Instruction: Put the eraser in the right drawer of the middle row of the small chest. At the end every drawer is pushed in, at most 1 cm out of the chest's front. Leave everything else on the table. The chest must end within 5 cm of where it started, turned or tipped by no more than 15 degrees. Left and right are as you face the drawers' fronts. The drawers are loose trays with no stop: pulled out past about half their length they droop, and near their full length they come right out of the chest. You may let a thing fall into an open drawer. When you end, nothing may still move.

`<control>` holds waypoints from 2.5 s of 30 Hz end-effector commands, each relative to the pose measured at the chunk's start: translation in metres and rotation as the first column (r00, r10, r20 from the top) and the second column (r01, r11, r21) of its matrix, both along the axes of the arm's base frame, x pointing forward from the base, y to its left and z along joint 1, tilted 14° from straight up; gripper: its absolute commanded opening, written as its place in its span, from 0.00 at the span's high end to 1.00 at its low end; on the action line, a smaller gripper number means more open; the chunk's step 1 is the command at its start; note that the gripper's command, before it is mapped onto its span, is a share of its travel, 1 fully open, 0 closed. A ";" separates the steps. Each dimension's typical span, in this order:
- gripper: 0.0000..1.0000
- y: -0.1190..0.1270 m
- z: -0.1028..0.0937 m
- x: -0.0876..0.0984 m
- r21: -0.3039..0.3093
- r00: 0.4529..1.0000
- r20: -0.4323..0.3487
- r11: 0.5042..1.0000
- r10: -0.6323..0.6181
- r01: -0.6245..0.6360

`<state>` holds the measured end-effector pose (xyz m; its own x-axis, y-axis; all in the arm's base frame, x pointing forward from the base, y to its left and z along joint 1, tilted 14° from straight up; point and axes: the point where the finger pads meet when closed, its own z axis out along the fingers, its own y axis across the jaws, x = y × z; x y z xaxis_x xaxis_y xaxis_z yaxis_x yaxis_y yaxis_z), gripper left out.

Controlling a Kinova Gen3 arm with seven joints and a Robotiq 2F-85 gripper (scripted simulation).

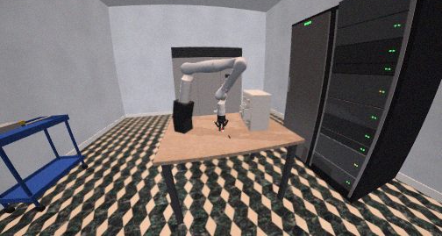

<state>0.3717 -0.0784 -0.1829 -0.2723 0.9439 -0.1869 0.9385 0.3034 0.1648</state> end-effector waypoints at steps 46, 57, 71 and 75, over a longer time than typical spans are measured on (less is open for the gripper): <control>0.81 0.021 0.096 -0.019 -0.007 0.999 -0.003 0.999 0.034 -0.034; 0.81 0.062 0.093 -0.008 -0.044 0.977 -0.032 0.977 0.210 -0.211; 0.81 0.122 0.089 0.010 -0.085 0.890 -0.084 0.887 0.447 -0.454; 0.81 0.137 0.088 0.014 -0.093 0.860 -0.097 0.856 0.500 -0.508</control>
<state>0.3815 0.0388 -0.0971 -0.6916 0.6803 -0.2428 0.6942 0.7188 0.0365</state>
